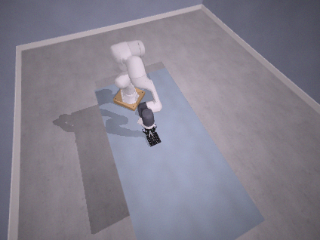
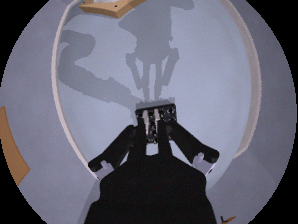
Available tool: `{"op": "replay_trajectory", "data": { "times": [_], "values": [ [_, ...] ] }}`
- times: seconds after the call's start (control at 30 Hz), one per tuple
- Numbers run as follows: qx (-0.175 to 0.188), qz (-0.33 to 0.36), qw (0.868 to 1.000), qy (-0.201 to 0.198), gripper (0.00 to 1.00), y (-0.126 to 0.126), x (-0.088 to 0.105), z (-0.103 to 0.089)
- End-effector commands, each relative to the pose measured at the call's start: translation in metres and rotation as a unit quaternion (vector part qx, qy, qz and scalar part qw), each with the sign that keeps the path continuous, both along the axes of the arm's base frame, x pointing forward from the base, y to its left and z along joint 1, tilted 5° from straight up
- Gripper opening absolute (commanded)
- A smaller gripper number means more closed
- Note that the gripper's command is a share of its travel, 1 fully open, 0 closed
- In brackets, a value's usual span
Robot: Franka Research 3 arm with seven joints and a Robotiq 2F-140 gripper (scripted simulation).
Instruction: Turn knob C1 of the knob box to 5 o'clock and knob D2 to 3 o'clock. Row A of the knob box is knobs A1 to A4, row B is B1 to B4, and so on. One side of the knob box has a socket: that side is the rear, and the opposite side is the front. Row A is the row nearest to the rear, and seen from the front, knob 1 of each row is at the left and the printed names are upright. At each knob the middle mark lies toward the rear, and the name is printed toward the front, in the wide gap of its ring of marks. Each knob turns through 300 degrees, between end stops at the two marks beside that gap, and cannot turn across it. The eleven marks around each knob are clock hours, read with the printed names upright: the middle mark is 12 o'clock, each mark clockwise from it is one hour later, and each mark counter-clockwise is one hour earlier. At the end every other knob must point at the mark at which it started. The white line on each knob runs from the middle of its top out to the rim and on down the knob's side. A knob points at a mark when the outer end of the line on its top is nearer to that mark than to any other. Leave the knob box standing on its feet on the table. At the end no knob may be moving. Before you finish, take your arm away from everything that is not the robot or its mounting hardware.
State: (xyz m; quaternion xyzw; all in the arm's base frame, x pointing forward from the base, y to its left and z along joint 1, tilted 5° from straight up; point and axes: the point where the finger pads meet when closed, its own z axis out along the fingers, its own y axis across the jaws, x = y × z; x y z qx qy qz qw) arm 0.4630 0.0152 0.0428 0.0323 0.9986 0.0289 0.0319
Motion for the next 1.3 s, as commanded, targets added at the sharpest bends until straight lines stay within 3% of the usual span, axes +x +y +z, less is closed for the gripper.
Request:
{"op": "replay_trajectory", "data": {
  "times": [0.0, 0.57, 1.27],
  "values": [
    [-0.001, -0.001, 1.000, 0.000, 0.12, 0.000, 0.001, 0.001],
    [-0.001, -0.001, 1.000, 0.000, 0.12, -0.001, -0.002, 0.035],
    [-0.001, 0.005, 1.000, 0.000, 0.12, -0.002, -0.002, 0.038]
  ]
}}
